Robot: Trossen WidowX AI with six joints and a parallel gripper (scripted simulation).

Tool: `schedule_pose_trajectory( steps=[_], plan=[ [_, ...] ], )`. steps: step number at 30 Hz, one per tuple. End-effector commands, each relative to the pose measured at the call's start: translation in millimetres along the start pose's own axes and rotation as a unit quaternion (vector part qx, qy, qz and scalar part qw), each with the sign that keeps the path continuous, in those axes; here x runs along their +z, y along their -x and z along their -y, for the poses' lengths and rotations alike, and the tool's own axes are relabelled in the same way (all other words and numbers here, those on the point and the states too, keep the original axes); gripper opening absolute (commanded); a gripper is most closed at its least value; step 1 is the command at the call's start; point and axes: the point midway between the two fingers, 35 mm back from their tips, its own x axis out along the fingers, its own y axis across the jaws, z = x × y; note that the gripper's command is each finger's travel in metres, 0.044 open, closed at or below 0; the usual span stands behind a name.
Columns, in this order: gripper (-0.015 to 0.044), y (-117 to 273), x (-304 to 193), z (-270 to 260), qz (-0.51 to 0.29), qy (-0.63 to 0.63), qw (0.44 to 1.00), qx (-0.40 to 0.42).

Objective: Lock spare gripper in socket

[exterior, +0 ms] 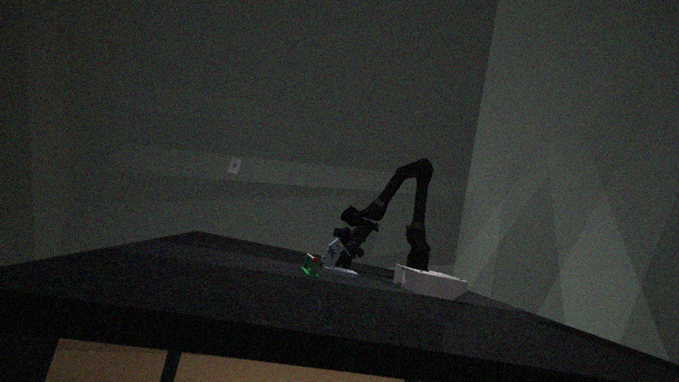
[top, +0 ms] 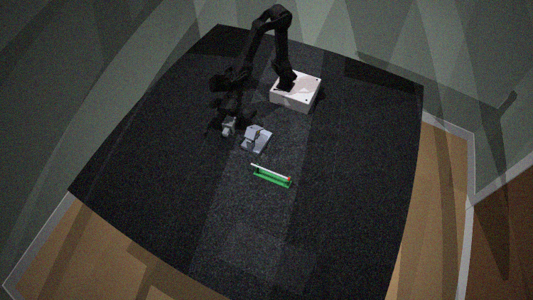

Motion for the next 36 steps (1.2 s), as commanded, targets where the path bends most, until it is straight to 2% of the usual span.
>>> schedule_pose_trajectory(
  steps=[1,5,29,36],
  plan=[
    [0.0098,0,0,0,0.0,0.003,1.0,0.0],
    [0.0,7,7,2,0.0,0.003,1.0,0.0],
    [0.0,101,60,1,0.0,0.003,1.0,0.0],
    [0.0,99,57,0,-0.004,-0.002,1.0,0.002]
  ],
)
